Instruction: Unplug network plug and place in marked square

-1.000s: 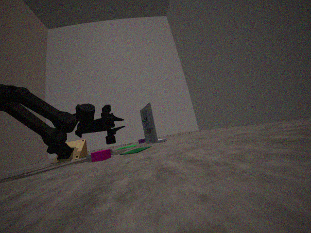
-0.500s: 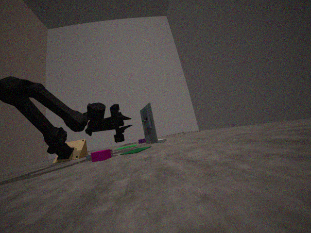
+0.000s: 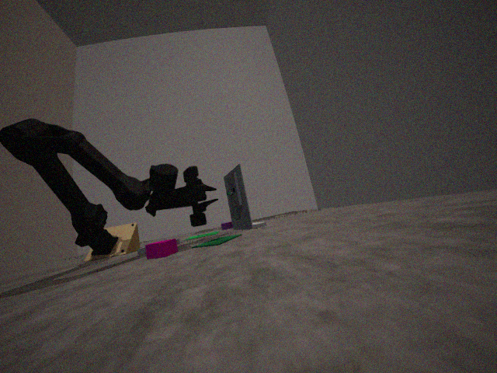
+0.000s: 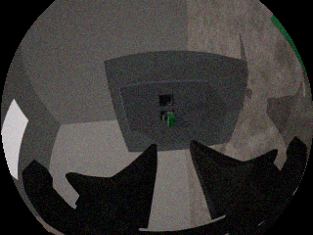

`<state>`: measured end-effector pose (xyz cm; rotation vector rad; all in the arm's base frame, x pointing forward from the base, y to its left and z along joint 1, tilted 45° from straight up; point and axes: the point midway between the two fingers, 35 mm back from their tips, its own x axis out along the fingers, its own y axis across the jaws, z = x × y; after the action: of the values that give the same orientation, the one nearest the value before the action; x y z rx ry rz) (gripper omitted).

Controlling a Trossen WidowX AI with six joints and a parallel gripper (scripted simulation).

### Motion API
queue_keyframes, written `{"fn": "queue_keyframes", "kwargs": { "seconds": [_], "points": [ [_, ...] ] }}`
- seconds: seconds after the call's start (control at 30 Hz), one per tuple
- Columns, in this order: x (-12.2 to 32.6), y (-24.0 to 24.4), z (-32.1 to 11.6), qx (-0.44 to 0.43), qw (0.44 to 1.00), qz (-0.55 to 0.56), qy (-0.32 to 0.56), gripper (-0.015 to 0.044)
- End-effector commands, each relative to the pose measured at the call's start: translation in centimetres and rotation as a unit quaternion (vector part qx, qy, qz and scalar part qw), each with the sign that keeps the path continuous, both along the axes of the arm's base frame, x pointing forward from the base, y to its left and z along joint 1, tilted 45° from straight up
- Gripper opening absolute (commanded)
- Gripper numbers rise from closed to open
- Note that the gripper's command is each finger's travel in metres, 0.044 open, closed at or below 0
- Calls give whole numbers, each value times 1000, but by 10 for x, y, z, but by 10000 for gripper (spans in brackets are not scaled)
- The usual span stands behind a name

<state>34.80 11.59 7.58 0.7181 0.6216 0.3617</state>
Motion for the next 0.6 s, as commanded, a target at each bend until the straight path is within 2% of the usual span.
{"fn": "queue_keyframes", "kwargs": {
  "seconds": [0.0,0.57],
  "points": [
    [7,2,-1,0,1000,-3,0,156],
    [28,10,-6,1,1000,-3,-1,156]
  ]
}}
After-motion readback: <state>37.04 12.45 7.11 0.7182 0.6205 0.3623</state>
